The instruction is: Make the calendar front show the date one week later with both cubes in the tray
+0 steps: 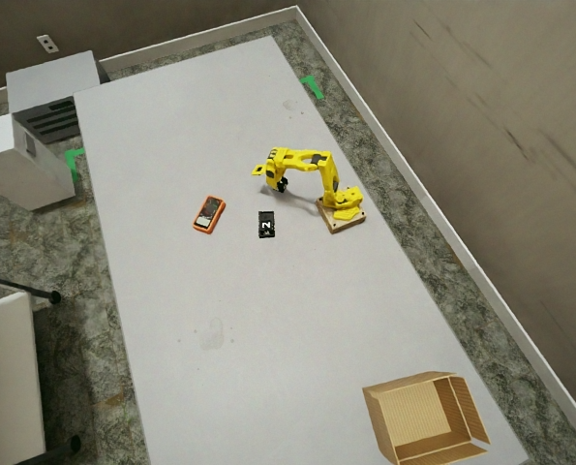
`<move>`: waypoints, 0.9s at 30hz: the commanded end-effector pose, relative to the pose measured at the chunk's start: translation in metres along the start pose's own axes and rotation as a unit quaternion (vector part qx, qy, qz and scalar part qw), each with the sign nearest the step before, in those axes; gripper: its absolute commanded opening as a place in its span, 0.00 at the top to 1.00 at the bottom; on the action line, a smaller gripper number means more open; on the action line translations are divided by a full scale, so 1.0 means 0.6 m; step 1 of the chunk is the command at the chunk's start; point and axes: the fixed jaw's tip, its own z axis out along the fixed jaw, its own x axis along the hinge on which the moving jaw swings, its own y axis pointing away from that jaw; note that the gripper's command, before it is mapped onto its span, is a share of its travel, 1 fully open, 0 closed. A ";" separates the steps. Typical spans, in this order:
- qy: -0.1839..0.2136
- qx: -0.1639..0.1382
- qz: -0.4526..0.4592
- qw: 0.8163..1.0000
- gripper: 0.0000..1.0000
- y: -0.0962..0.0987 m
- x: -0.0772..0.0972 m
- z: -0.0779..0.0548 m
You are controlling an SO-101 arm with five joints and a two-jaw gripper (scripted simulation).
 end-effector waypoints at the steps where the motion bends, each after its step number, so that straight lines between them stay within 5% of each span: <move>1: -0.011 -0.001 -0.001 1.000 1.00 0.004 -0.004 -0.014; 12: -0.028 -0.003 -0.001 1.000 1.00 0.004 -0.006 -0.012; 27: -0.168 -0.013 -0.002 0.986 1.00 0.003 -0.012 0.000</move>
